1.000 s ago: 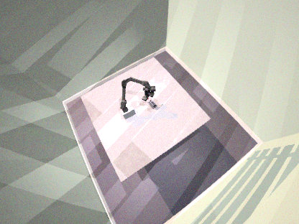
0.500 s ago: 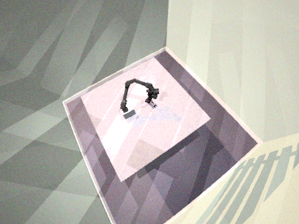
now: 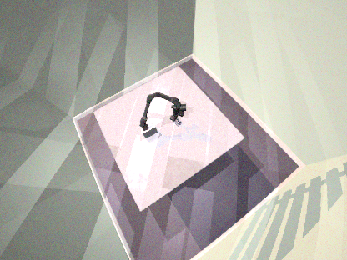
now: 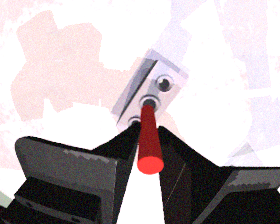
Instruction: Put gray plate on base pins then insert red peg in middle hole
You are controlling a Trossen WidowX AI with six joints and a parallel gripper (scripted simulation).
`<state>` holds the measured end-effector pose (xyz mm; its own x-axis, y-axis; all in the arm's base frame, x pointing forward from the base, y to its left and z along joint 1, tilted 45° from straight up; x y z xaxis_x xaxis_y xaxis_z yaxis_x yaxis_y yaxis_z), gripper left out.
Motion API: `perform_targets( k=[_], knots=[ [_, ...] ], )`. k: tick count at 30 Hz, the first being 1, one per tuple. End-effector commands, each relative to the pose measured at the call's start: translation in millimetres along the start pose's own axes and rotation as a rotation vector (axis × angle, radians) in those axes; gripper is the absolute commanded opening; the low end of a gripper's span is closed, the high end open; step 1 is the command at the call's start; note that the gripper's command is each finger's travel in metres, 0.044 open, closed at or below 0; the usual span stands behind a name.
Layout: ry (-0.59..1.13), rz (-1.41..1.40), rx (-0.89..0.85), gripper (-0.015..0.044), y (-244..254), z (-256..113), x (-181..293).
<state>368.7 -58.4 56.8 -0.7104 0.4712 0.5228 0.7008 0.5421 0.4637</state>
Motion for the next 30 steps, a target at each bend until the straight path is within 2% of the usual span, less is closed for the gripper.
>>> perform_targets(
  k=[1,30],
  knots=[
    [-0.003,-0.006,0.004,0.0,-0.1,-0.4,-0.7],
    [-0.001,-0.001,0.0,0.0,-1.7,-0.3,-1.3]
  ],
)
Point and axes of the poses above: the point midway between the two fingers, 35 mm back from their tips, its own z axis out along the fingers, its own y axis across the jaws, x = y × z, the point moved 7 cm from there along -z, back along the fingers, and after that the axes turned 8 degrees about -z, right-handed, at the moved point
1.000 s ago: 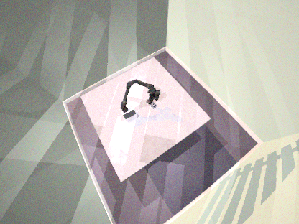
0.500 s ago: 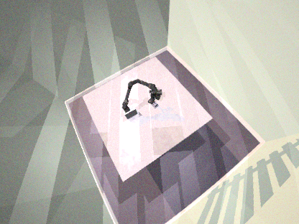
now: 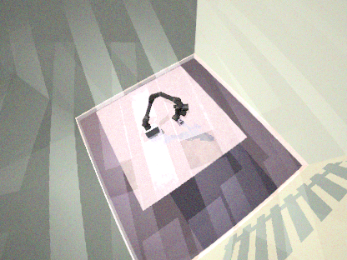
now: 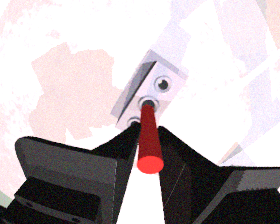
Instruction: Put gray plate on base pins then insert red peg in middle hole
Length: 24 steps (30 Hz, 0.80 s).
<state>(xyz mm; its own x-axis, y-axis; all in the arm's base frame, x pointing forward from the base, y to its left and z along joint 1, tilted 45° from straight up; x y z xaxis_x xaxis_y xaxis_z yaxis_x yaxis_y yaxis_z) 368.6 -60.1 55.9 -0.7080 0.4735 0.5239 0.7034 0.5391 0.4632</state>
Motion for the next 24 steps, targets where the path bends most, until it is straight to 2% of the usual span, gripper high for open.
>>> perform_targets(
  k=[1,24],
  knots=[
    [-0.001,-0.004,0.002,0.0,-1.4,0.3,-0.8],
    [-0.001,-0.004,0.002,0.0,-2.5,0.3,-1.5]
  ],
)
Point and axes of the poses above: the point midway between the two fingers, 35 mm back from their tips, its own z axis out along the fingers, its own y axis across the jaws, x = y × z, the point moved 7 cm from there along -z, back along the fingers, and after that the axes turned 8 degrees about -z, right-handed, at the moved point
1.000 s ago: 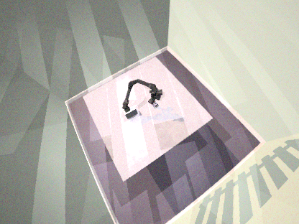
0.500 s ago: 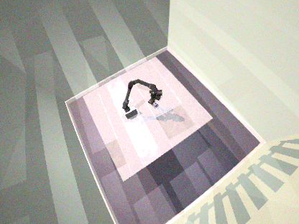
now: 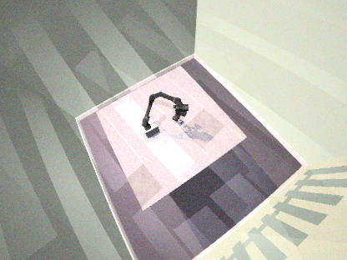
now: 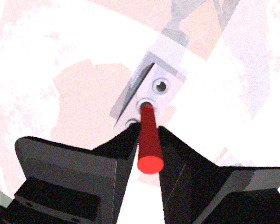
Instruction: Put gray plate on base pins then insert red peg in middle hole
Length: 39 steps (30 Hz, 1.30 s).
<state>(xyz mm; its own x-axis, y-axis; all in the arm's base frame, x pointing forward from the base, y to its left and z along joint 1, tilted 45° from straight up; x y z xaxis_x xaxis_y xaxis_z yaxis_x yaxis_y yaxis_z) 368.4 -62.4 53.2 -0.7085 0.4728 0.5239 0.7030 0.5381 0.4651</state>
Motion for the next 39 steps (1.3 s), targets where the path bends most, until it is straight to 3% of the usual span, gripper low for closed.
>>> perform_targets(
  k=[1,39],
  knots=[
    [-0.001,-0.004,0.004,0.0,-0.1,-0.2,1.2],
    [-0.001,-0.004,0.004,0.0,3.8,-0.1,1.2]
  ],
)
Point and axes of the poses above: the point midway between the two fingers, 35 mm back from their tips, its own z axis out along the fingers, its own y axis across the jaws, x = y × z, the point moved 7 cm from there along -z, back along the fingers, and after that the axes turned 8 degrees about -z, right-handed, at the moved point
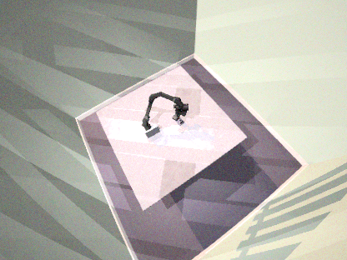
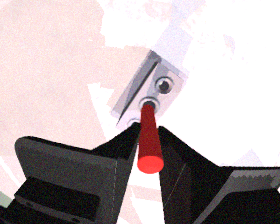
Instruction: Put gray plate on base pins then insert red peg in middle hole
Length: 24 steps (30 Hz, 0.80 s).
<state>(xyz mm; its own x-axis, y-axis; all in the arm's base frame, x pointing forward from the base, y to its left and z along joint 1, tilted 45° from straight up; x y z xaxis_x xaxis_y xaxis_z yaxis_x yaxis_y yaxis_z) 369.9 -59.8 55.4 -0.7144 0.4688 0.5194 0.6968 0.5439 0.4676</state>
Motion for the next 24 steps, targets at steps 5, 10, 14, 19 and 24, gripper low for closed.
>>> perform_targets(
  k=[5,10,14,19,24],
  knots=[
    [0.0,0.005,0.001,0.0,-1.0,0.0,0.5],
    [-0.001,0.003,0.002,0.0,-0.9,4.8,0.3],
    [-0.001,0.001,0.003,0.0,-0.9,11.3,0.2],
    [-0.002,0.0,0.005,0.0,-0.9,17.0,0.4],
    [-0.004,-0.003,0.006,0.0,-0.6,15.7,0.0]
  ],
)
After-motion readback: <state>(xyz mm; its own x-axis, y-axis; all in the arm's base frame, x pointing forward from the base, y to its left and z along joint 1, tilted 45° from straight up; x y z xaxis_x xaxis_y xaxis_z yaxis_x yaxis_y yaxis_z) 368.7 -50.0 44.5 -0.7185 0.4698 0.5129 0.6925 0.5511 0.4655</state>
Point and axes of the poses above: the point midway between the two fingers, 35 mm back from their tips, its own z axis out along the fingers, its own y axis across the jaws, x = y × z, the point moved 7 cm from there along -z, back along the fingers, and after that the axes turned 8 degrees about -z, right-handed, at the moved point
